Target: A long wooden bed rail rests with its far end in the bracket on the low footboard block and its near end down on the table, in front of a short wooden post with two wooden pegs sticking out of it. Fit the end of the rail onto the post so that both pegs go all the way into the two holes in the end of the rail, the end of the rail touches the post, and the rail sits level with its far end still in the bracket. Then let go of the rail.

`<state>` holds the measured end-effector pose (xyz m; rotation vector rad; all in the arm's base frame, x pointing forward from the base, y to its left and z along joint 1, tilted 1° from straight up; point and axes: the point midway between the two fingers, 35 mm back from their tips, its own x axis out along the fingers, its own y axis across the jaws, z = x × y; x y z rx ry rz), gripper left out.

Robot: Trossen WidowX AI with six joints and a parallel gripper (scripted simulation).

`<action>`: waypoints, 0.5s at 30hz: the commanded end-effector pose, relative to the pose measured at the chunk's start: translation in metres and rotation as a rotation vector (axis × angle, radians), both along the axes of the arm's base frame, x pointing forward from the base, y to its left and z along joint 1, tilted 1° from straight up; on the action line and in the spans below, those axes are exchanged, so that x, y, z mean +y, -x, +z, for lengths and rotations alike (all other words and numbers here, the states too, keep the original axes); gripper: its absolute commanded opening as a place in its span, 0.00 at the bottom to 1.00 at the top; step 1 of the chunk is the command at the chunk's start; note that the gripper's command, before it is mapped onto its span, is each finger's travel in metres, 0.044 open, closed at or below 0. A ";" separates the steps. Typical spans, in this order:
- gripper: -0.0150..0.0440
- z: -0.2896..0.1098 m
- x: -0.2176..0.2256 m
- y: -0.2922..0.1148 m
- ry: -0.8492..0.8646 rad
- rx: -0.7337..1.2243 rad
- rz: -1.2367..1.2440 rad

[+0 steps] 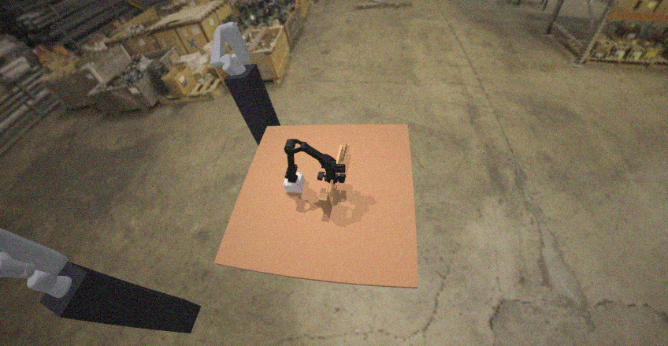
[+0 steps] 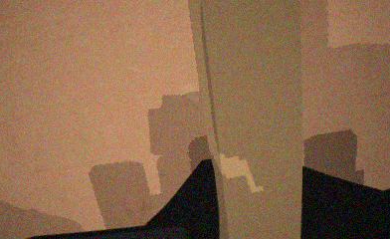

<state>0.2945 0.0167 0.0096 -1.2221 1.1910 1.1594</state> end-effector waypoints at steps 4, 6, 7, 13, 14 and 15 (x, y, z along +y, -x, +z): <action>0.25 0.004 0.000 0.000 -0.002 -0.006 -0.004; 0.25 0.004 0.000 0.001 -0.002 -0.006 -0.004; 0.25 0.004 0.000 0.001 -0.002 -0.006 -0.004; 0.25 0.003 0.000 0.001 -0.002 -0.006 -0.004; 0.25 0.002 0.000 0.001 -0.002 -0.006 -0.004; 0.25 0.002 0.000 0.001 -0.002 -0.006 -0.004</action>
